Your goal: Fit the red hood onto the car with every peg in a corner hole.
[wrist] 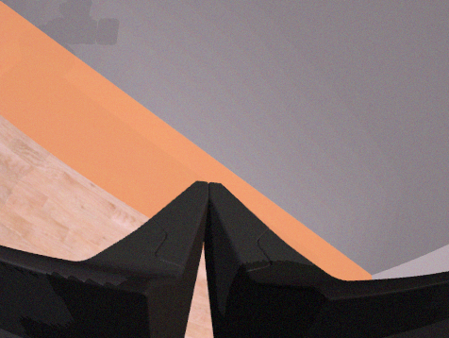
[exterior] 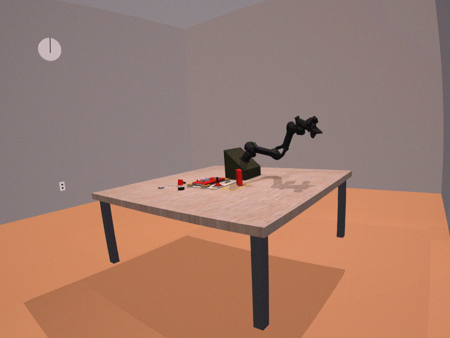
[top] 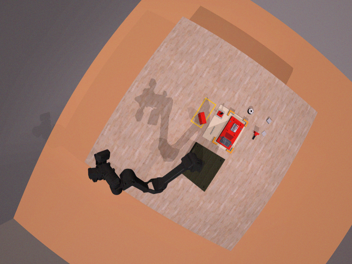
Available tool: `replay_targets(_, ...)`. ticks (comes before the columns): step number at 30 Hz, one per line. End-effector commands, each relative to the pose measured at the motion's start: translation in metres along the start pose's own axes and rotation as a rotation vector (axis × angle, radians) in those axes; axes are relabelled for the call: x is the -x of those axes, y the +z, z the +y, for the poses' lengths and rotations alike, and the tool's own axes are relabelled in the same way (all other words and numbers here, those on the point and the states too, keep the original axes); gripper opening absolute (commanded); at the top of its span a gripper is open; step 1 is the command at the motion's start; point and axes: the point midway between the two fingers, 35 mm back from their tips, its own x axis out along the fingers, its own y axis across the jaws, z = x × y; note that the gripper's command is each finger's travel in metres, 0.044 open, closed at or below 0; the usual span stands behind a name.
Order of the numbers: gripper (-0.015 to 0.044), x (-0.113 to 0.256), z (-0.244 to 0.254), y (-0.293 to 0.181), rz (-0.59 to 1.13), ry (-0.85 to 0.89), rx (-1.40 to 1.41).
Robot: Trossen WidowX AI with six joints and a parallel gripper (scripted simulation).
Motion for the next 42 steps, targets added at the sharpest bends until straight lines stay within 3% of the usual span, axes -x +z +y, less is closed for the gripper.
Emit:
replay_targets(1,0.0,0.0,-0.002,0.001,-0.003,-0.001,-0.006)
replay_targets(21,0.0,0.024,-0.18,0.032,-0.203,-0.255,-0.211)
replay_targets(31,0.0,0.041,-0.258,0.014,-0.235,-0.388,-0.345)
replay_targets(42,0.0,0.071,-0.357,-0.041,-0.146,-0.596,-0.417)
